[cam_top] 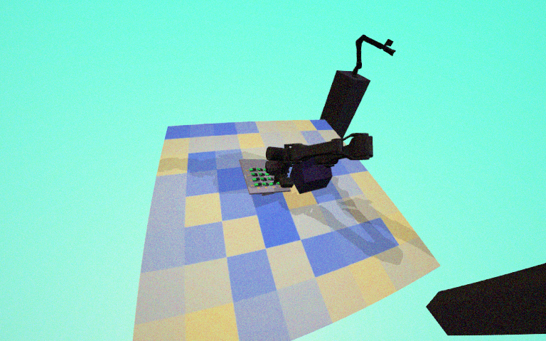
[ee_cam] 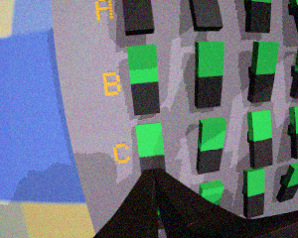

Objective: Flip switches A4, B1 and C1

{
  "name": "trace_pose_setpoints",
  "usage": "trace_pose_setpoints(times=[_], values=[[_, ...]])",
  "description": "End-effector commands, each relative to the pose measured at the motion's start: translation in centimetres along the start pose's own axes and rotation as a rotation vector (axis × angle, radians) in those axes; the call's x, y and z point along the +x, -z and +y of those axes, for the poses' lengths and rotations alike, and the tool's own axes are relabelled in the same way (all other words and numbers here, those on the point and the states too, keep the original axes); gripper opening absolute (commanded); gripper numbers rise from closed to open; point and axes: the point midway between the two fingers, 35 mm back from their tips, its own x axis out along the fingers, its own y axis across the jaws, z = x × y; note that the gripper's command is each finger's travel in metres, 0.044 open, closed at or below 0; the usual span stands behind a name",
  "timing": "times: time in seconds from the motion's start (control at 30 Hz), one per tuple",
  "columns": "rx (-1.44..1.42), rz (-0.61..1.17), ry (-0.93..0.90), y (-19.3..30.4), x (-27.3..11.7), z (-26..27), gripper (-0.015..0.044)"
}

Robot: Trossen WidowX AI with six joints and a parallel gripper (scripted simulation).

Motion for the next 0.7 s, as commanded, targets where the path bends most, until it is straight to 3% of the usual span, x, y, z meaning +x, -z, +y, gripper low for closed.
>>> trace_pose_setpoints(times=[0.0, 0.67], values=[[0.004, -0.001, 0.002, 0.01, 0.02, -0.05, 0.0000], [0.004, -0.001, 0.002, 0.02, 0.26, -0.05, 0.0000]])
